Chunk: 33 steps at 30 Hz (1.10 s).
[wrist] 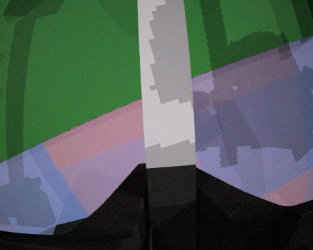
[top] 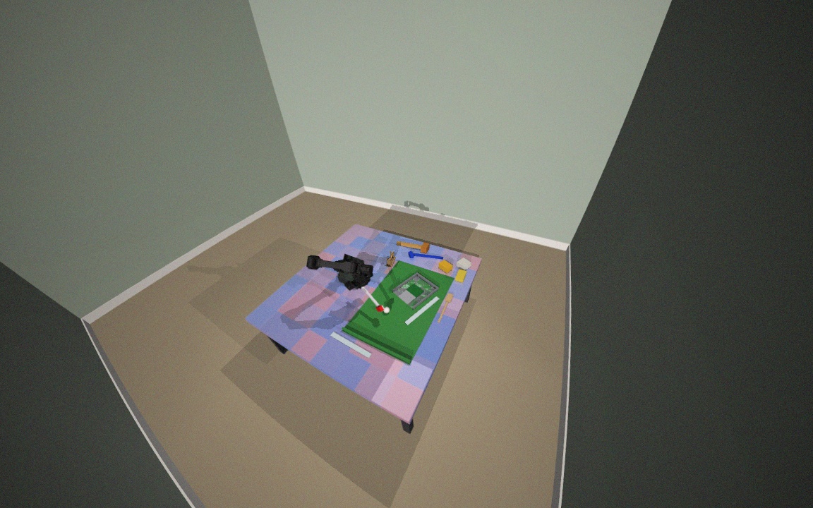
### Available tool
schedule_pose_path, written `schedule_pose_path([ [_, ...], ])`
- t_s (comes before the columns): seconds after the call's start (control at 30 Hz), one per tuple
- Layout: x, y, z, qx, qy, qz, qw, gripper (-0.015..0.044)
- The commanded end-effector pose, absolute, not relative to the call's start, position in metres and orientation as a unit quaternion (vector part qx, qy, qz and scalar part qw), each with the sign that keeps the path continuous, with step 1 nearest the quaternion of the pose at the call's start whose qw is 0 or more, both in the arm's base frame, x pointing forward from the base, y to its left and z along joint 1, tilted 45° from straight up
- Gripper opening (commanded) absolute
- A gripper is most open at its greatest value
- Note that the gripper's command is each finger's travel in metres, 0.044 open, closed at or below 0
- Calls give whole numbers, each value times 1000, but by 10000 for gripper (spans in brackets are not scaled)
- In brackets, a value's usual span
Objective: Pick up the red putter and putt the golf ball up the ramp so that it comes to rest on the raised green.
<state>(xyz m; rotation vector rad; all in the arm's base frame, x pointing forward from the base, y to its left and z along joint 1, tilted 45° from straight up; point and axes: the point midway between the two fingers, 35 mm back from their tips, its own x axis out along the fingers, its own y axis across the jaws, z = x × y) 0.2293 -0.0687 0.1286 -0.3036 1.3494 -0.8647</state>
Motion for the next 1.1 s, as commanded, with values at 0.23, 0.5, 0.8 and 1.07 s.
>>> schedule_pose_path([
  [0.23, 228, -95, 105, -136, 597, -391, 687, 0],
  [0.5, 228, -101, 99, -136, 597, -391, 687, 0],
  [0.8, 228, -111, 88, -136, 597, -391, 687, 0],
  [1.07, 227, -116, 83, -131, 597, -392, 687, 0],
])
